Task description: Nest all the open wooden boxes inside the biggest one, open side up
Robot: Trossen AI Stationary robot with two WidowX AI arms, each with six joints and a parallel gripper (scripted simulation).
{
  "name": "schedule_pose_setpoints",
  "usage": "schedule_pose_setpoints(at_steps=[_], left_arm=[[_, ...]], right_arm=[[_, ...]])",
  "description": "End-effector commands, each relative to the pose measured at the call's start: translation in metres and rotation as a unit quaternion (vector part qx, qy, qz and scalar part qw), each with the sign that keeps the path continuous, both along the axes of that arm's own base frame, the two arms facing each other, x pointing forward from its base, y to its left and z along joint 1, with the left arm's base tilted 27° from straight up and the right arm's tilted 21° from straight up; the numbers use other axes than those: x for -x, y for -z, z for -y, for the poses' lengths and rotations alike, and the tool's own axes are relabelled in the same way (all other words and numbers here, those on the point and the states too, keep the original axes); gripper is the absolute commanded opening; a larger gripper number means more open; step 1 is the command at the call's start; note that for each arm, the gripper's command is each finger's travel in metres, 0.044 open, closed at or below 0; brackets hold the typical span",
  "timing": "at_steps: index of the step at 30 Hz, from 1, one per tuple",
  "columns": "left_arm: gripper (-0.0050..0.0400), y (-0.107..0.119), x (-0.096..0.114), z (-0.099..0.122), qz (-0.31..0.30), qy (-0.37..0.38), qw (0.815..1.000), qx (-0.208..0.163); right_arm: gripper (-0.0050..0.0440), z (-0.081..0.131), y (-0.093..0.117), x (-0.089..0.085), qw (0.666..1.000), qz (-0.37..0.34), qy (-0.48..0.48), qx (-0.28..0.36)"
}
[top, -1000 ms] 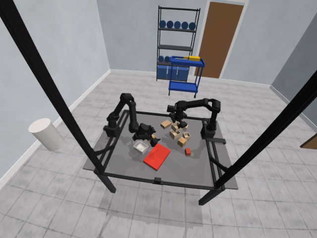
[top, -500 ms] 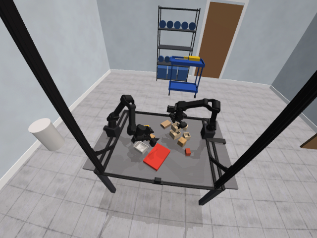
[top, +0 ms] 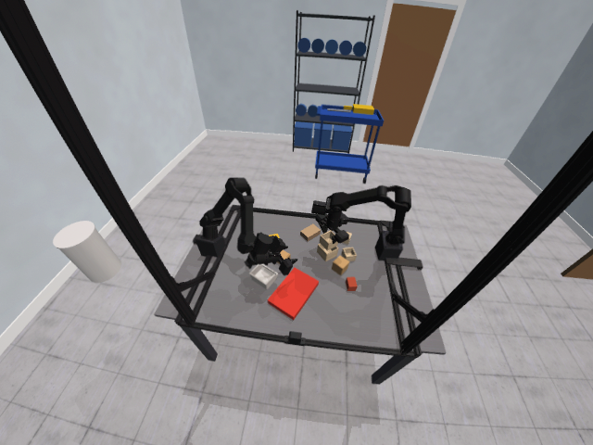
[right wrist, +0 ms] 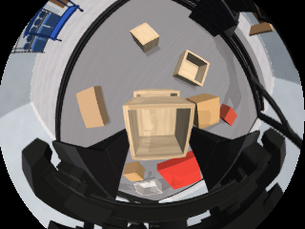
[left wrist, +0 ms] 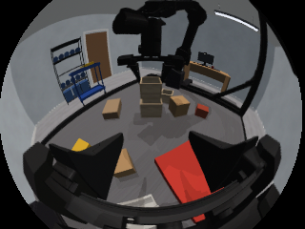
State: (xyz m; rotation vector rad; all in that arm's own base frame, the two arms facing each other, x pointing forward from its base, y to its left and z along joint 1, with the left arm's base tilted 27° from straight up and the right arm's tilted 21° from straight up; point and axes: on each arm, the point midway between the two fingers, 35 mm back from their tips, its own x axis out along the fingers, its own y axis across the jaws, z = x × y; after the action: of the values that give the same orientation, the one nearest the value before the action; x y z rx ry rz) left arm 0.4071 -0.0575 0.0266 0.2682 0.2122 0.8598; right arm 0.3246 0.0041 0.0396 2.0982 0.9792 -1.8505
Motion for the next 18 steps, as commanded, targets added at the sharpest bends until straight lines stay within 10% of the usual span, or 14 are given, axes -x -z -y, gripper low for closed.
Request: schedule_pose_setpoints(at_steps=[1, 18], left_arm=[[0.04, 0.0014, 0.001, -0.0013, -0.002, -0.002, 1.0, -0.002], [0.04, 0.0014, 0.001, -0.0013, -0.002, -0.002, 1.0, -0.002]], right_arm=[[0.0, -0.0034, 0.0087, 0.002, 1.0, -0.005, 0.0, -0.002], [0.0, -0.0064, 0.0146, 0.0029, 1.0, -0.005, 0.0, -0.002]])
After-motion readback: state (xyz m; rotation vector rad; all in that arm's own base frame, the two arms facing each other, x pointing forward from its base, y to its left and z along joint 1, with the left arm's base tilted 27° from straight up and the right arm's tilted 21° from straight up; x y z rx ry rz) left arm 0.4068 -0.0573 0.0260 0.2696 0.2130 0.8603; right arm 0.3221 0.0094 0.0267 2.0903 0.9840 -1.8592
